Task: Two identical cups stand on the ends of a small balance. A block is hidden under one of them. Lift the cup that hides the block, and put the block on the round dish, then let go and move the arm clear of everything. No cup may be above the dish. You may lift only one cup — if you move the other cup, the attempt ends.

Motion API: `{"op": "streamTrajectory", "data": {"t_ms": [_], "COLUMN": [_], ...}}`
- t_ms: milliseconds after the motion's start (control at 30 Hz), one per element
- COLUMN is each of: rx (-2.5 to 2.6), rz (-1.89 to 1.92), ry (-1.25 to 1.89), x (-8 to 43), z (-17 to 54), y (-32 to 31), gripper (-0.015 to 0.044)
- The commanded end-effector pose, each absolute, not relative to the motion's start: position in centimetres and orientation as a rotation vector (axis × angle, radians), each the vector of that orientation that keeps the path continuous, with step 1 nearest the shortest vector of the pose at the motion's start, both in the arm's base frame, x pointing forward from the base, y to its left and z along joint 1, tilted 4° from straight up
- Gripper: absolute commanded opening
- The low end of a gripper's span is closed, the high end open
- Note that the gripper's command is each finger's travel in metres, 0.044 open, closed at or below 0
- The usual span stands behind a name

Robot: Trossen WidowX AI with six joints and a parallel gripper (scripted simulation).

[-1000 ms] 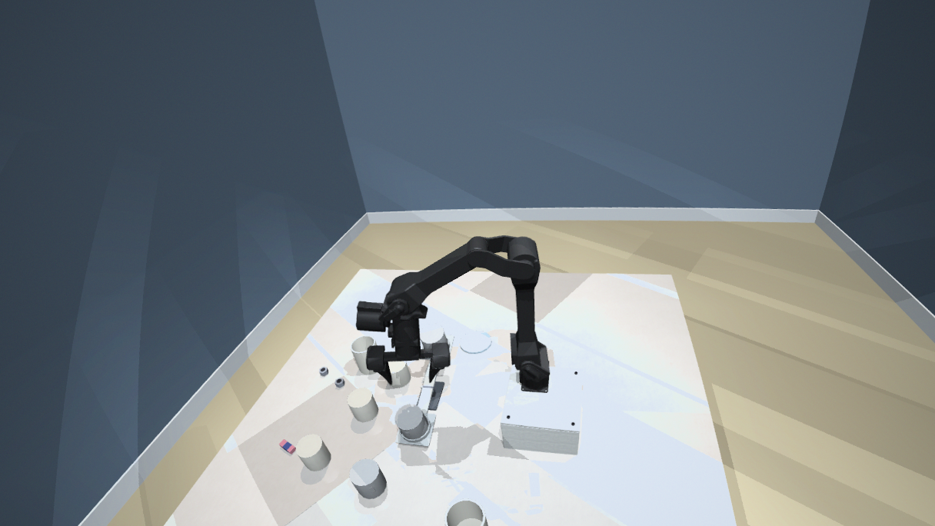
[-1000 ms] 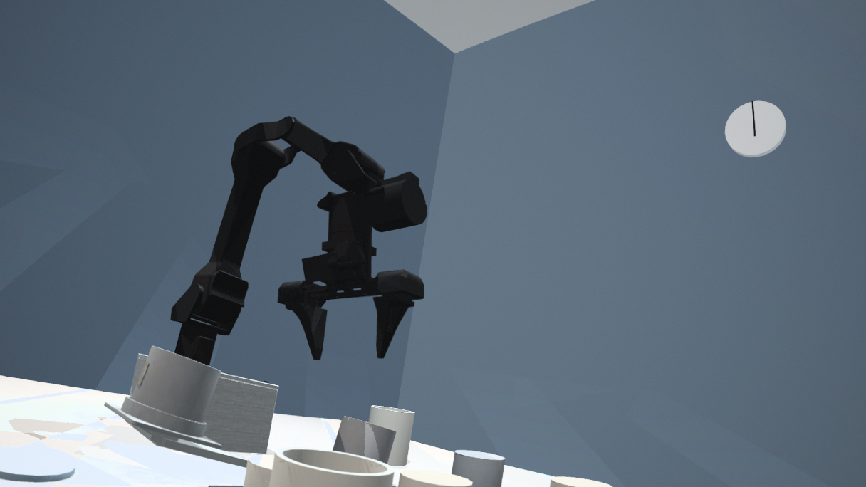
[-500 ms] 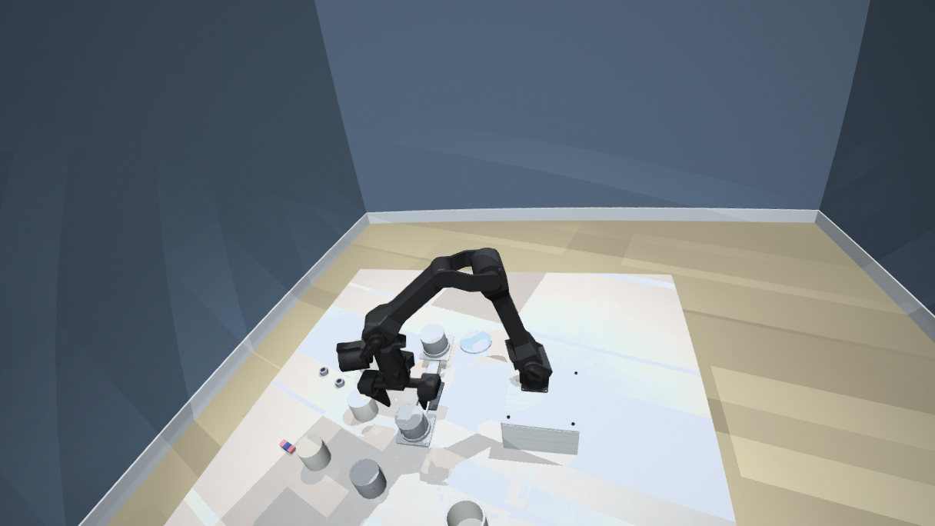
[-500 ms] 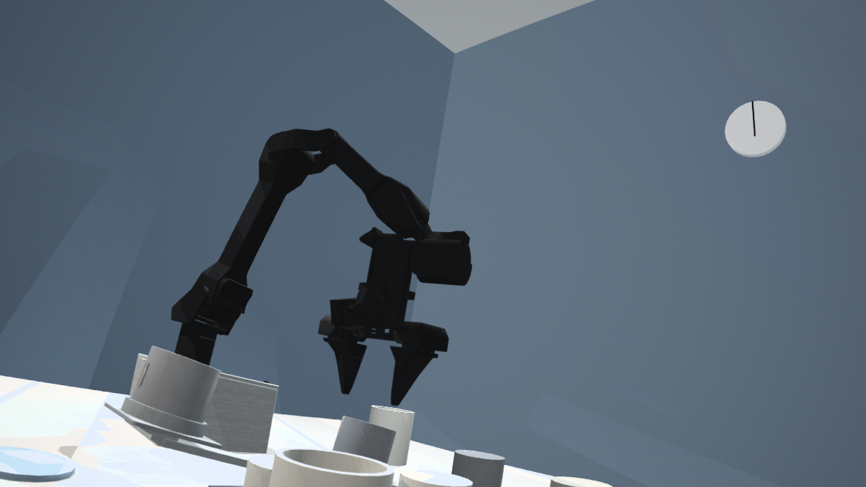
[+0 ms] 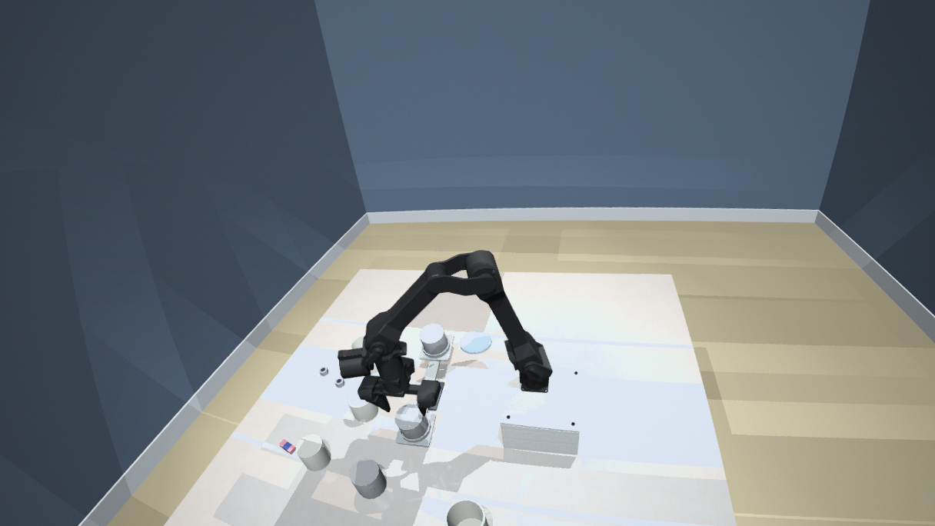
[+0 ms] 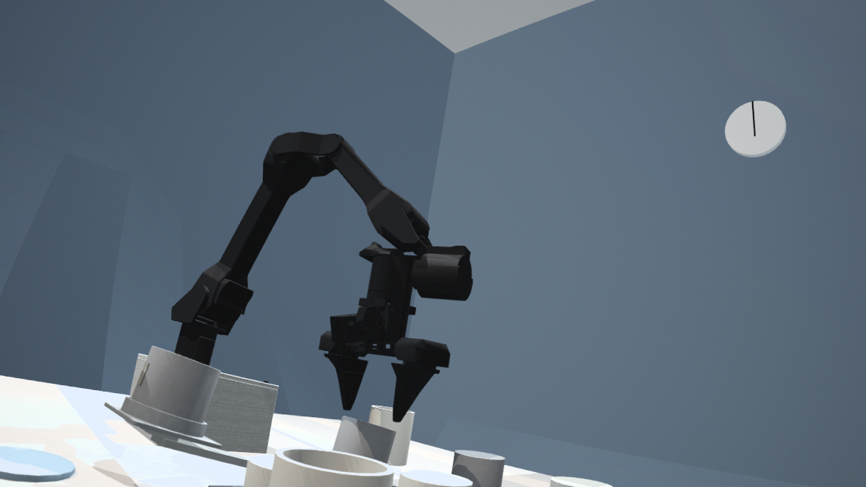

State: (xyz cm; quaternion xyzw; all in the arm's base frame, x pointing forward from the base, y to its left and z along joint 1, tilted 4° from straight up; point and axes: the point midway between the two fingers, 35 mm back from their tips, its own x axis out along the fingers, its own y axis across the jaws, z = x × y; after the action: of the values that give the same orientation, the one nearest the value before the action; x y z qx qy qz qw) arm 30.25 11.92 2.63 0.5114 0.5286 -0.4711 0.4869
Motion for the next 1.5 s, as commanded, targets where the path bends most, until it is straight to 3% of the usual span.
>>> {"op": "streamTrajectory", "data": {"t_ms": [0, 1033, 1133, 1400, 1467], "rx": [1.239, 1.239, 1.239, 1.239, 1.239], "rz": [-1.159, -1.16, -1.16, -1.16, -1.16], "ry": [1.283, 1.284, 1.284, 1.284, 1.284], "x": [30.1, 29.9, 29.9, 29.9, 29.9], "z": [1.8, -2.9, -2.9, -2.9, -2.9], "y": [11.8, 12.1, 12.1, 12.1, 12.1], "gripper": [0.044, 0.044, 0.0361, 0.0308, 0.0255]}}
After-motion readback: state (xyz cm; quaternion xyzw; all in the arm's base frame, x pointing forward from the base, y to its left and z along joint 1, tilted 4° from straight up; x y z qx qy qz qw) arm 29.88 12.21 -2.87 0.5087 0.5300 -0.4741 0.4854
